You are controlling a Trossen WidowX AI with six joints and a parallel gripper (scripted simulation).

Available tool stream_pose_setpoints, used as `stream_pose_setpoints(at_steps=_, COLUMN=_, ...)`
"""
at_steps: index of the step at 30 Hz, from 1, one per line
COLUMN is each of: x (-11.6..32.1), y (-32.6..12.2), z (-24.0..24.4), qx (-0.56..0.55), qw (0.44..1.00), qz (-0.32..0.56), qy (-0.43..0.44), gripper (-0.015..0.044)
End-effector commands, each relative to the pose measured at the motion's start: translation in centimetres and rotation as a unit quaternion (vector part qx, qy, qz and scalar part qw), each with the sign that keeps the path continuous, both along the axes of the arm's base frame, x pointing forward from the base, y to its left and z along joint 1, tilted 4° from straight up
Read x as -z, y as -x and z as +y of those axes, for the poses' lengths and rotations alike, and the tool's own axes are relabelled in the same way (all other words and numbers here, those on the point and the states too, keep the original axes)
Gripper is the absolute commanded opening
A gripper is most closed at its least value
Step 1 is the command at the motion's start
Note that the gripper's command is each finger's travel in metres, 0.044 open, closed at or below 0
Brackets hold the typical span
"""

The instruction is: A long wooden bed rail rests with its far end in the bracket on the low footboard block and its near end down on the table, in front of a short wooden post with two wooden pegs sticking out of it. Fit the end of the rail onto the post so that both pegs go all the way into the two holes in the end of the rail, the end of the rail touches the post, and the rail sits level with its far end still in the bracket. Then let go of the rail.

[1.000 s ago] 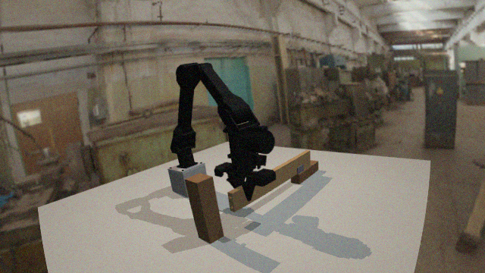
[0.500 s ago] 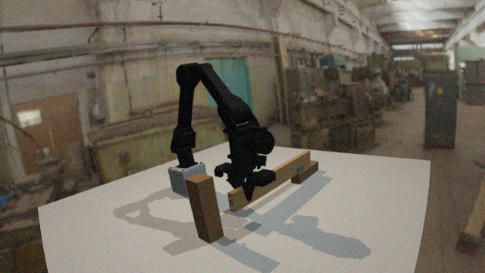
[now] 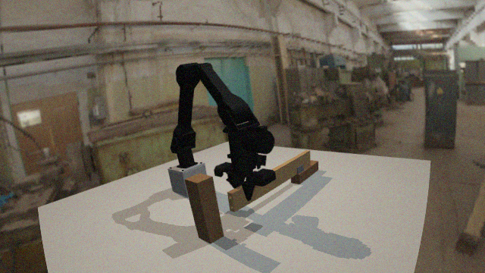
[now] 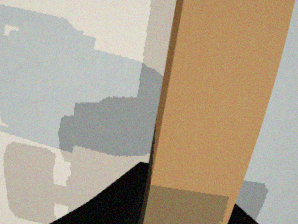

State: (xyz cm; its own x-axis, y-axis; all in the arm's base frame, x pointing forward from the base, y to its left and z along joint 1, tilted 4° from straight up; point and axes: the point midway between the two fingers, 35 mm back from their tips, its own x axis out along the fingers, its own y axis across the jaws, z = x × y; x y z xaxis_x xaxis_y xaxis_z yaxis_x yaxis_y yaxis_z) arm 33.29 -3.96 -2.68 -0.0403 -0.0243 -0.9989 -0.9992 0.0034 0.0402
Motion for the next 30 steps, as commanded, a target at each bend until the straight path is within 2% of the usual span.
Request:
stream_pose_setpoints(at_steps=1, x=-0.01, y=-0.01, z=-0.16, qx=0.000, qw=1.000, qz=0.000, qy=-0.001, gripper=0.0000)
stream_pose_setpoints(at_steps=30, x=0.05, y=-0.03, z=-1.05, qx=0.000, qw=1.000, qz=0.000, qy=0.000, gripper=0.0000)
